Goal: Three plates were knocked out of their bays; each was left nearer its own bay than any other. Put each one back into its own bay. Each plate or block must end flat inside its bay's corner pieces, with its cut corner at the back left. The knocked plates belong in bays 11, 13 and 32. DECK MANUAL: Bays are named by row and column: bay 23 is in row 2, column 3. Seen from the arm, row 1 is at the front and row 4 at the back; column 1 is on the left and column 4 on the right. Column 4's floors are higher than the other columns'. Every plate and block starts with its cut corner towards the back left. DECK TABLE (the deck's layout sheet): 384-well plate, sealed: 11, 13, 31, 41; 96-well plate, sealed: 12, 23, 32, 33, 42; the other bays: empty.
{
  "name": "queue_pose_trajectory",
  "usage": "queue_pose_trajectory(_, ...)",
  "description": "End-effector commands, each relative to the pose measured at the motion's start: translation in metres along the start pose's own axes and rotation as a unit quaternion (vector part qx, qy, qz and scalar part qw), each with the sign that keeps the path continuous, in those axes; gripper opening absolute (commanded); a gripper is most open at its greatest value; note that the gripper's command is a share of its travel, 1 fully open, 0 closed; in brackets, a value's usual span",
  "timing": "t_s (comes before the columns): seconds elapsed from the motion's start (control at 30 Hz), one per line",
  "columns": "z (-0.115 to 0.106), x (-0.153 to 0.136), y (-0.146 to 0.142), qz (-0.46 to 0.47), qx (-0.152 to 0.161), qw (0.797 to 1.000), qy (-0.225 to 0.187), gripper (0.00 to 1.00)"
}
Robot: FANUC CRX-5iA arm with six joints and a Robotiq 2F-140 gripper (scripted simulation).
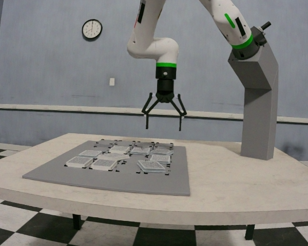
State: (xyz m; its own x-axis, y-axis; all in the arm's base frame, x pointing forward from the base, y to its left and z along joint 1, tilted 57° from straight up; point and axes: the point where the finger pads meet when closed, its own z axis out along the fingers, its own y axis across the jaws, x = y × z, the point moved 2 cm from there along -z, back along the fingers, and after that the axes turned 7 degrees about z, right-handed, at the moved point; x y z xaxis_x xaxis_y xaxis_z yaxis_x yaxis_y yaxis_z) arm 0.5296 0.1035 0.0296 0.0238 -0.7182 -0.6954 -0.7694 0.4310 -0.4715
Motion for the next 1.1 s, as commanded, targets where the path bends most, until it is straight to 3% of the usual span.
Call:
queue_pose_trajectory(0.0, 0.000, 0.000, 0.000, 0.000, 0.000, 1.000, 0.000, 1.00)
queue_pose_trajectory(0.8, 0.000, 0.000, 0.000, 0.000, 0.000, 1.000, 0.000, 1.00)
queue_pose_trajectory(1.07, 0.000, 0.024, -0.003, 0.000, 0.000, 1.000, 0.000, 1.00)
